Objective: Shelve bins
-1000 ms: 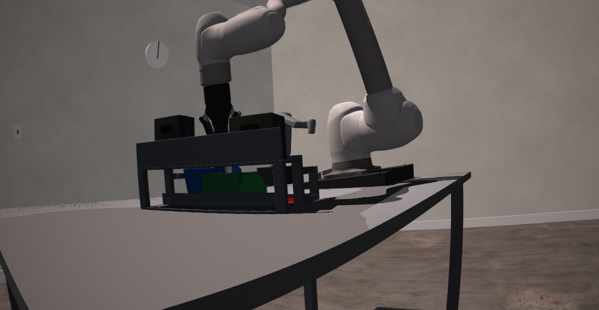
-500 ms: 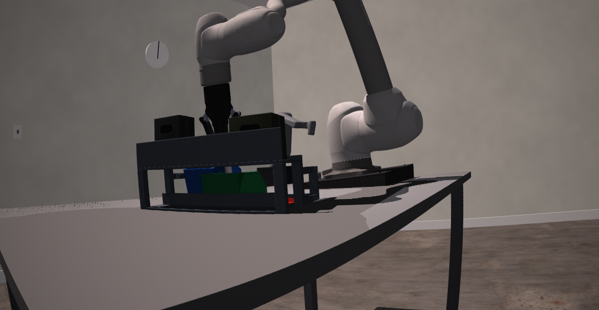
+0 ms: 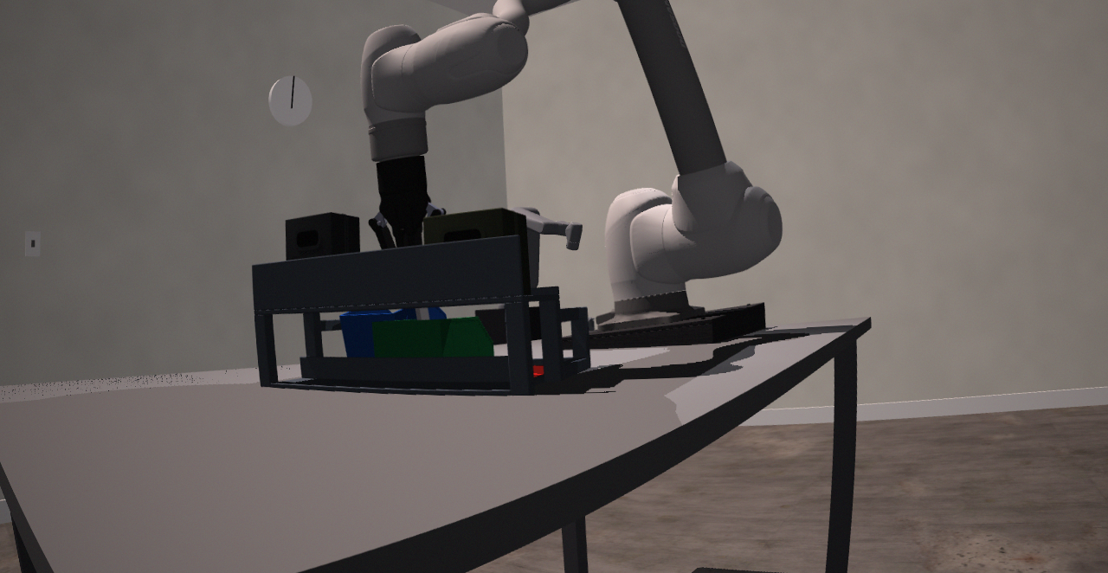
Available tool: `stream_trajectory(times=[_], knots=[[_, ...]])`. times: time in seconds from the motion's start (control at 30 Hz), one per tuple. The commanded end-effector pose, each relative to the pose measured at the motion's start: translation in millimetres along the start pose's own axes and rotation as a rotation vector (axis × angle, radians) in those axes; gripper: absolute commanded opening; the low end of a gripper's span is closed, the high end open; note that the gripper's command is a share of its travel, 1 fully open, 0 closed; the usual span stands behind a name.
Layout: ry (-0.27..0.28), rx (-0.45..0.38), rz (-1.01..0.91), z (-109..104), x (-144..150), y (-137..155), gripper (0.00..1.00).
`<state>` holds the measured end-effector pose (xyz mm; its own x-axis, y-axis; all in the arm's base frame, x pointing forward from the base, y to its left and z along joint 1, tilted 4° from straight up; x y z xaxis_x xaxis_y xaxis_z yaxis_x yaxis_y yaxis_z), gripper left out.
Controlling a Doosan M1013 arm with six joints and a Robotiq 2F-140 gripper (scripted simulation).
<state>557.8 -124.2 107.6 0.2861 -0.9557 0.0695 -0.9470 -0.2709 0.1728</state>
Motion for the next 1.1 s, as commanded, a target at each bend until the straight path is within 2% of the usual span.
stream_trajectory(times=[0.0,1.07], knots=[[0.0,0.0,0.0,0.6,0.0,-0.1,0.1],[0.0,0.0,0.0,9.1,0.0,-1.8,0.1]])
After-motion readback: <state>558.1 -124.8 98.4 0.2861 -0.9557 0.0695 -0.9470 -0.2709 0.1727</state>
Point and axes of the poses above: the point where the finger pads meet when closed, its own z axis out along the fingers, its own x axis across the jaws, y = z × x, the point moved 1 cm from there along -z, back along the fingers, and after that the axes turned 1 degree about -z, right-handed, at the moved point
